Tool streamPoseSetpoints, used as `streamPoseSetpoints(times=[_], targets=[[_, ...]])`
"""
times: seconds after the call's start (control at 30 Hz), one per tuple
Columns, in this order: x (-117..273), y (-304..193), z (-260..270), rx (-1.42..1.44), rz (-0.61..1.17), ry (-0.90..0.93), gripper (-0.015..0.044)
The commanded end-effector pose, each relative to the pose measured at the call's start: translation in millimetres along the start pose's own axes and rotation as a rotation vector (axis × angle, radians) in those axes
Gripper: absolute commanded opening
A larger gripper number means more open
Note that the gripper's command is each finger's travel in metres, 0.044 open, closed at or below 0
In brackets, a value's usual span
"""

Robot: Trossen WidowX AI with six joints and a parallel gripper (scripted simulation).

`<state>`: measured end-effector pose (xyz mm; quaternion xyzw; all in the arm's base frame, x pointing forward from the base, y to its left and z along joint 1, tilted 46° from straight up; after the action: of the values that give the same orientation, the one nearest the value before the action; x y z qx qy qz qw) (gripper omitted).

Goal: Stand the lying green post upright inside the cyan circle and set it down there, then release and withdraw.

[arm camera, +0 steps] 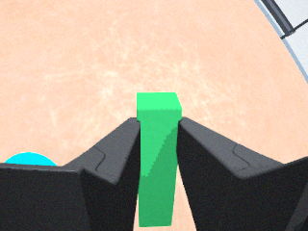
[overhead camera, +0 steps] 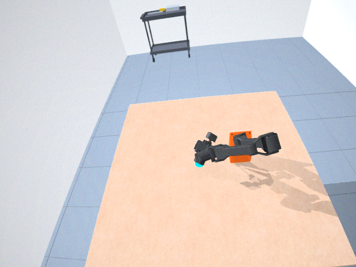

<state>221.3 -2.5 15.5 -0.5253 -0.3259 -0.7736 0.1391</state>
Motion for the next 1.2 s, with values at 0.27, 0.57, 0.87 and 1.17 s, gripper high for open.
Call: streamPoseSetpoints(times=[0.27, 0.57, 0.87, 1.17], targets=[[3.4, 1.5, 1.1, -0.044, -0.080, 0.028, 0.0023], [5.5, 1.9, 2.0, -0.074, -0.130, 0.051, 0.0023], [7.9, 2.2, 2.9, -0.106, -0.178, 0.077, 0.0023], [10.5, 2.6, 3.7, -0.141, -0.224, 0.107, 0.0023]])
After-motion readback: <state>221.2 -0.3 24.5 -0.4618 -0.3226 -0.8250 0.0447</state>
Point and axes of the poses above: the point midway between the two fingers, 35 mm back from their tips, its own x axis back along the fingers, its own z axis across the jaws, y = z × x, the point moved 1 cm from there along x, back along the fingers, and after that the axes turned 9 degrees about -x, right-handed, at the moved point
